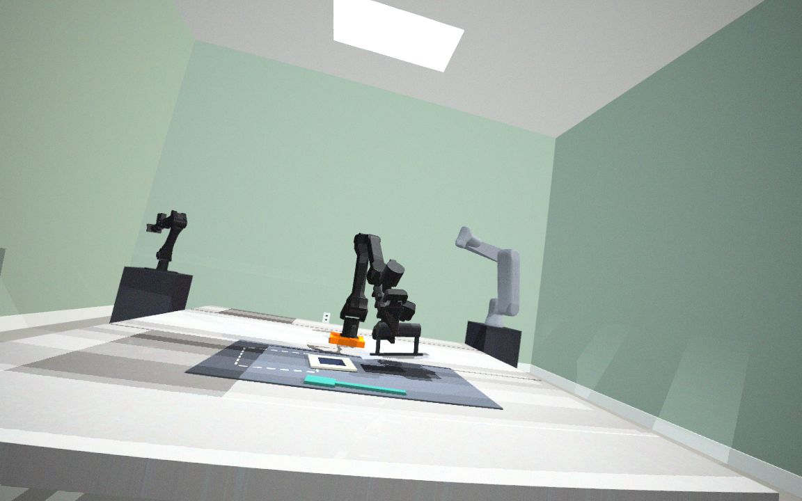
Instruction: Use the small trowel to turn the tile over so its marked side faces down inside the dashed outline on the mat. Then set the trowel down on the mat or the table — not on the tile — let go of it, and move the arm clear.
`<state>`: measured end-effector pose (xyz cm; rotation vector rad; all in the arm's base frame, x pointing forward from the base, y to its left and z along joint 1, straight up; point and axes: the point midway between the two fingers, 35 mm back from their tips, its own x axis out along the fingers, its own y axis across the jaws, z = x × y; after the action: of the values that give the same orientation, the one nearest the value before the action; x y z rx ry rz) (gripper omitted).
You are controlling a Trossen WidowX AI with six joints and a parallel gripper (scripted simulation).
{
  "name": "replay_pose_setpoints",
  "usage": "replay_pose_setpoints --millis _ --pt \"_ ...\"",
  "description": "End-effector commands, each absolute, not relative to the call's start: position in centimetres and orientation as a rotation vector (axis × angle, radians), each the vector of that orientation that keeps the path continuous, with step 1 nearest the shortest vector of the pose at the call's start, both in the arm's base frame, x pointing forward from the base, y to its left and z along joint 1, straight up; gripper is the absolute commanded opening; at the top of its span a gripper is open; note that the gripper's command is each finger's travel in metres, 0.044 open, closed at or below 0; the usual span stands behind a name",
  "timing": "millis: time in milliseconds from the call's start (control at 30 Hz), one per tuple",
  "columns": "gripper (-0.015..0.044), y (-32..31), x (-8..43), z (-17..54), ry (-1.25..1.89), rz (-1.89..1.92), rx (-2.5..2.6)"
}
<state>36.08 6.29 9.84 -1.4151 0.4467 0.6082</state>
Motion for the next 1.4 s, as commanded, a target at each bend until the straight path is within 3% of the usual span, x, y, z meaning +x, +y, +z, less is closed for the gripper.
replay_pose_setpoints --millis 0,1367 --pt "0.0000 6.2 36.1 9.1 0.445 0.615 -1.418" --pt "0.0000 2.0 36.3 6.8 0.448 0.616 -1.421"
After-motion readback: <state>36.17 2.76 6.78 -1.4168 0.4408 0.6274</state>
